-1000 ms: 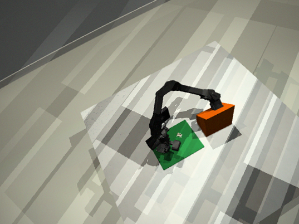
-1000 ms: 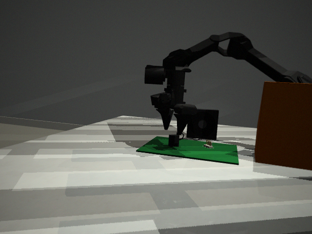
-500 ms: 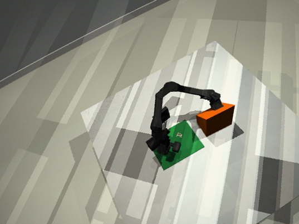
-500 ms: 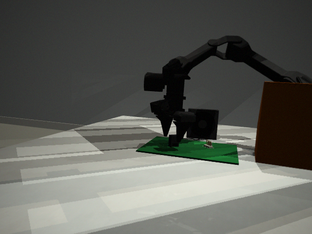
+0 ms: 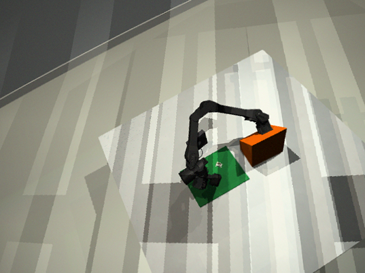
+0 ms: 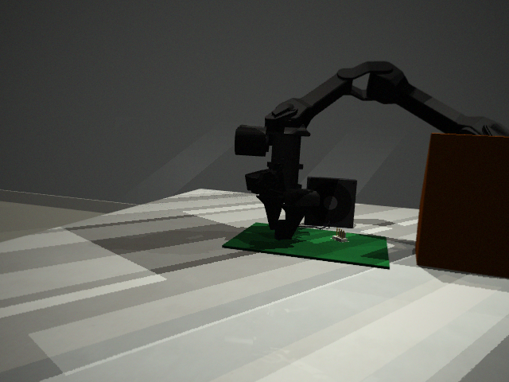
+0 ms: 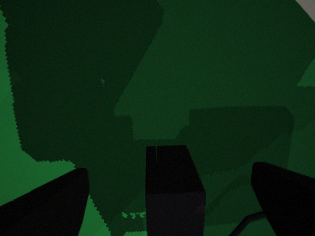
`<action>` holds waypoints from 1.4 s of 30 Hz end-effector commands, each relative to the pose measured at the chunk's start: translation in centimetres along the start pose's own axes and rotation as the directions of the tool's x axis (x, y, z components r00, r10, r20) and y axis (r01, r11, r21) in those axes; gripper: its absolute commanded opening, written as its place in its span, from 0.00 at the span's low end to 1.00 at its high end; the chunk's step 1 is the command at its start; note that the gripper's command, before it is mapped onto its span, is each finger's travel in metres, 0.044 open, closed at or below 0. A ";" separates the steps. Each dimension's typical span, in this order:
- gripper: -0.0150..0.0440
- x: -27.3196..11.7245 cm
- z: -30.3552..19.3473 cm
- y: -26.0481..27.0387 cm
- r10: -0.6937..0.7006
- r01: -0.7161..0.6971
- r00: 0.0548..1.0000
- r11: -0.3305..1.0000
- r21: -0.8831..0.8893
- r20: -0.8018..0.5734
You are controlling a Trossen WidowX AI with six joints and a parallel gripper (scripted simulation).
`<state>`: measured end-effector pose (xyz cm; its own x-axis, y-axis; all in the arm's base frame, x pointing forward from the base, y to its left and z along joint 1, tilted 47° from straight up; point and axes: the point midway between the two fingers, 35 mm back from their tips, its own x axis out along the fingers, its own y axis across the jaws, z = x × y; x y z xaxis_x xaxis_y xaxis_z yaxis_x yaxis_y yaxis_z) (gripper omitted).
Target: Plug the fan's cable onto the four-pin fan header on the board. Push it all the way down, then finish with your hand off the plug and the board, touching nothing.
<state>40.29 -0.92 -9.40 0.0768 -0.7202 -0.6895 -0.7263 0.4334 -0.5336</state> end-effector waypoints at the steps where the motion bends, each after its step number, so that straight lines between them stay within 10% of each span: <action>1: 0.69 -0.1 0.0 0.0 0.000 0.000 1.000 1.000 0.001 0.001; 13: 0.25 -0.1 0.0 0.0 0.000 0.000 1.000 1.000 0.001 0.001; 26: 0.25 -5.0 -0.1 0.2 -0.002 0.002 1.000 1.000 -0.030 0.001; 42: 0.25 -5.2 -4.3 0.9 -0.002 0.001 1.000 0.834 -0.552 -0.001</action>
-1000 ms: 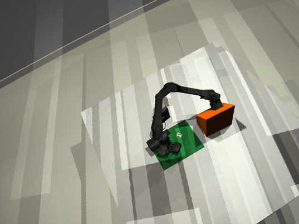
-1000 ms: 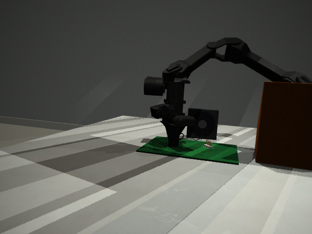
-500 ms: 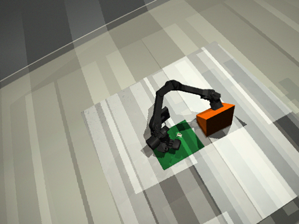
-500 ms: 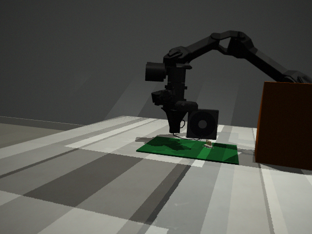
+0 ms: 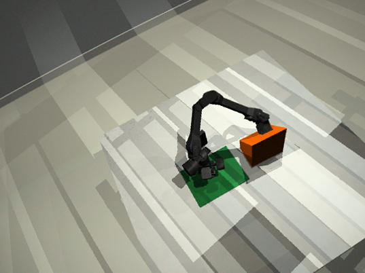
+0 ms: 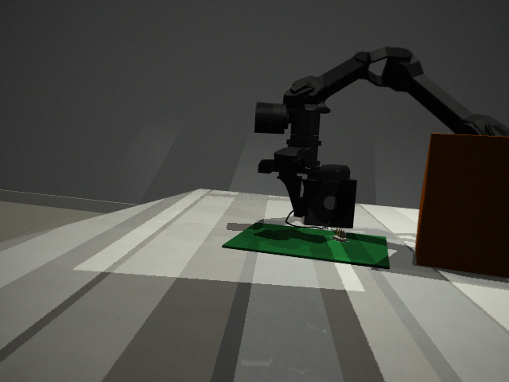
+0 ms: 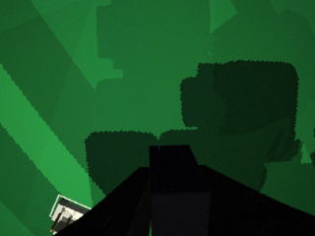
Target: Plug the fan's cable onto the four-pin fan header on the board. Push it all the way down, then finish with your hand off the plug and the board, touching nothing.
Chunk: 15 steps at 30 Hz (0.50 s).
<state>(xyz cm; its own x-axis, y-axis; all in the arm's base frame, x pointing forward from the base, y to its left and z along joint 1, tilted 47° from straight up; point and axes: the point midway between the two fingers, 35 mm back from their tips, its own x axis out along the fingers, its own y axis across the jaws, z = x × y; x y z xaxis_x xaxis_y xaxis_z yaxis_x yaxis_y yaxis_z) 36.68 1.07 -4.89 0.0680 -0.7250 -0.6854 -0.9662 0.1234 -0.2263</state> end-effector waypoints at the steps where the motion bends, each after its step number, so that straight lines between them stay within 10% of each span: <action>1: 0.25 -0.3 -0.9 0.4 -0.008 0.009 1.000 0.993 -0.116 0.007; 15: 0.25 -0.2 -3.9 3.3 -0.007 0.009 1.000 0.822 -0.570 0.005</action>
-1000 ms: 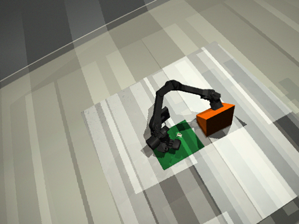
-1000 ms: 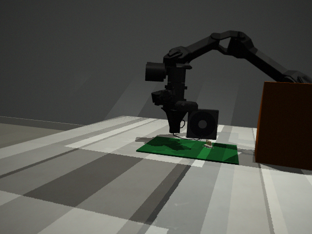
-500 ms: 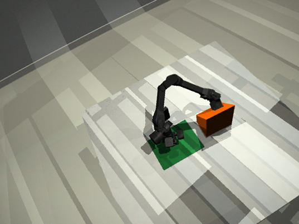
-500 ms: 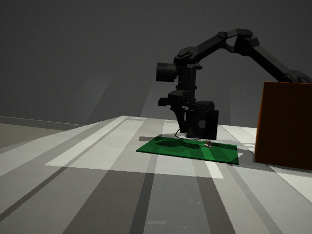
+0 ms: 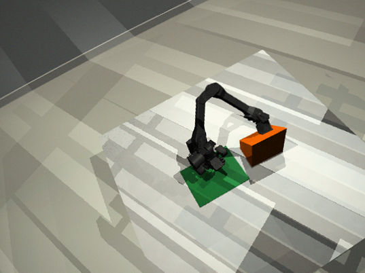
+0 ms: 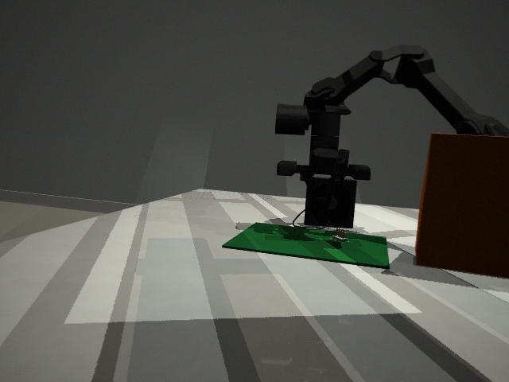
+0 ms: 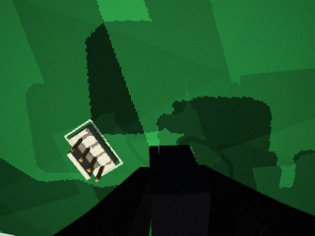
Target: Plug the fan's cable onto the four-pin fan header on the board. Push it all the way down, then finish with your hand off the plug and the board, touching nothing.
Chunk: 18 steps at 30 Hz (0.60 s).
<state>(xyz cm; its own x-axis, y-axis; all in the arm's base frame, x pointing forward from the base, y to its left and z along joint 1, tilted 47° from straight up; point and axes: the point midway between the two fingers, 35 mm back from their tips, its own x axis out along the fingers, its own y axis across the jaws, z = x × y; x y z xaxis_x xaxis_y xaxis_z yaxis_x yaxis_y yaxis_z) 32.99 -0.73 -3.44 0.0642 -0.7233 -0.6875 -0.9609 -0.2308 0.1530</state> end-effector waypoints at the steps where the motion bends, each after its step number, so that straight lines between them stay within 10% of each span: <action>1: 0.25 -0.3 -0.5 0.9 -0.011 0.011 1.000 0.993 -0.116 -0.003; 18: 0.25 0.2 -1.2 4.7 -0.010 0.007 1.000 0.851 -0.526 -0.003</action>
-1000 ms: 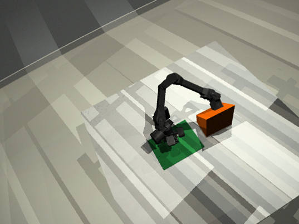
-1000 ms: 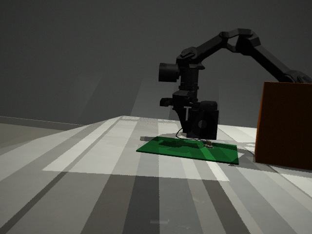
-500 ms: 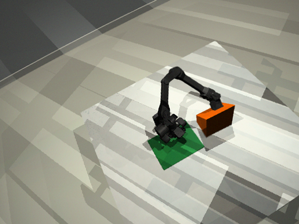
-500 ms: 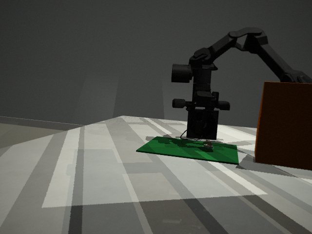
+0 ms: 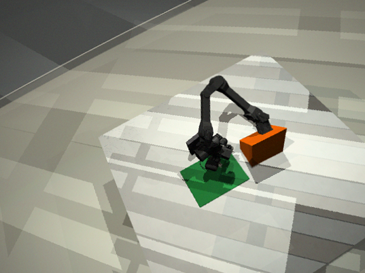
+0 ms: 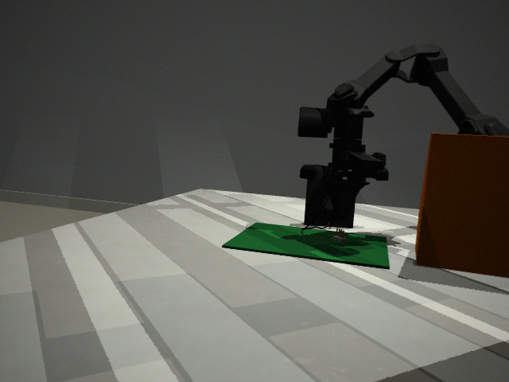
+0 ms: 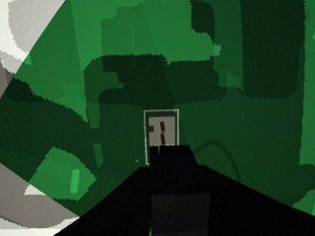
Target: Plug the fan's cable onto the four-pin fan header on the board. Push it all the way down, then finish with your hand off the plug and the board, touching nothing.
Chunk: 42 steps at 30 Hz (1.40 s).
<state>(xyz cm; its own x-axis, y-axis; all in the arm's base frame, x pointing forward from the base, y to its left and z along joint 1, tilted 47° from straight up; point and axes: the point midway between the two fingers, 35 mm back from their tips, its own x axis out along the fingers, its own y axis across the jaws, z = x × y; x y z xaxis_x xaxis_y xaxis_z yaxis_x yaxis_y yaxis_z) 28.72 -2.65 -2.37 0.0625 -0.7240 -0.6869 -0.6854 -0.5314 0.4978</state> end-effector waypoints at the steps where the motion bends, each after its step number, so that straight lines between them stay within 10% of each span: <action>1: 0.25 -0.2 -0.2 0.2 -0.009 0.009 1.000 1.000 -0.013 -0.008; 42: 0.25 1.9 0.3 0.1 -0.008 0.008 1.000 1.000 -0.017 -0.009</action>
<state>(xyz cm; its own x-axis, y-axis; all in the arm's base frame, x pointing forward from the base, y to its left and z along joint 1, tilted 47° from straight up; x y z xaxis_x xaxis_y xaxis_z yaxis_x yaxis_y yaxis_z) 28.48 -3.95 -3.74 0.0720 -0.7215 -0.6887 -0.6766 -0.5427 0.4978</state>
